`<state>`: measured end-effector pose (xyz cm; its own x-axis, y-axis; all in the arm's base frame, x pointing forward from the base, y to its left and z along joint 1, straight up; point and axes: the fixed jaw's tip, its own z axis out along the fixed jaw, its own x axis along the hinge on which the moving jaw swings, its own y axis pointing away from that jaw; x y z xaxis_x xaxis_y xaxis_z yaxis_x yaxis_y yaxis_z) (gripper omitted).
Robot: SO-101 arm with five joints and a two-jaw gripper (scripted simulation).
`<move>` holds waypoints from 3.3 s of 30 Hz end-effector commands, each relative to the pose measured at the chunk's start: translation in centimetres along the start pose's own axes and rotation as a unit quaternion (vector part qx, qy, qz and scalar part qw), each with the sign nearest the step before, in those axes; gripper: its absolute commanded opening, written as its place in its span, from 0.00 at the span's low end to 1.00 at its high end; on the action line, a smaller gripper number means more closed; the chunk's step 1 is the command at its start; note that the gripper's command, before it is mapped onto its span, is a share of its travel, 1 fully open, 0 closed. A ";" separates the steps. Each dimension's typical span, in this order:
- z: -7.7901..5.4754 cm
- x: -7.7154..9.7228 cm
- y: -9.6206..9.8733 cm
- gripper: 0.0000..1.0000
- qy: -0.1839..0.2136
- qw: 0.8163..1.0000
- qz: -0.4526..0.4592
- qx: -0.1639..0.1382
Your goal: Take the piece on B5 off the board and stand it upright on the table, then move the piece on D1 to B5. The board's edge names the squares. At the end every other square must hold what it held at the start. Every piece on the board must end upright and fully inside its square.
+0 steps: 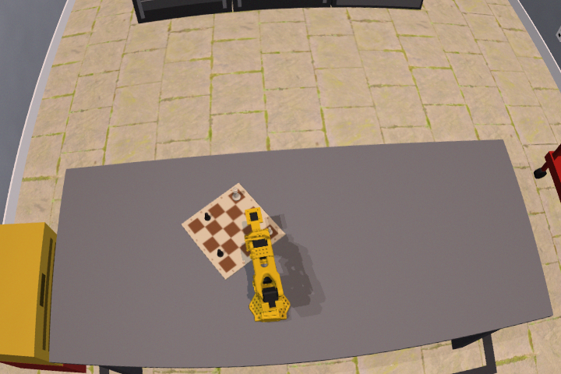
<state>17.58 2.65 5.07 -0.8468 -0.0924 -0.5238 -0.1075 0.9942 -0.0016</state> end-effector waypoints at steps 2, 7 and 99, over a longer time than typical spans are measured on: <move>1.2 0.7 -0.1 0.13 0.004 1.000 0.009 0.002; 1.6 1.0 -0.1 0.13 0.005 1.000 0.009 0.002; 2.0 1.1 -0.4 0.07 0.005 1.000 0.008 0.005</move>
<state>17.56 2.42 2.62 -0.8547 -0.0823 -0.5126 -0.0949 0.9955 -0.0016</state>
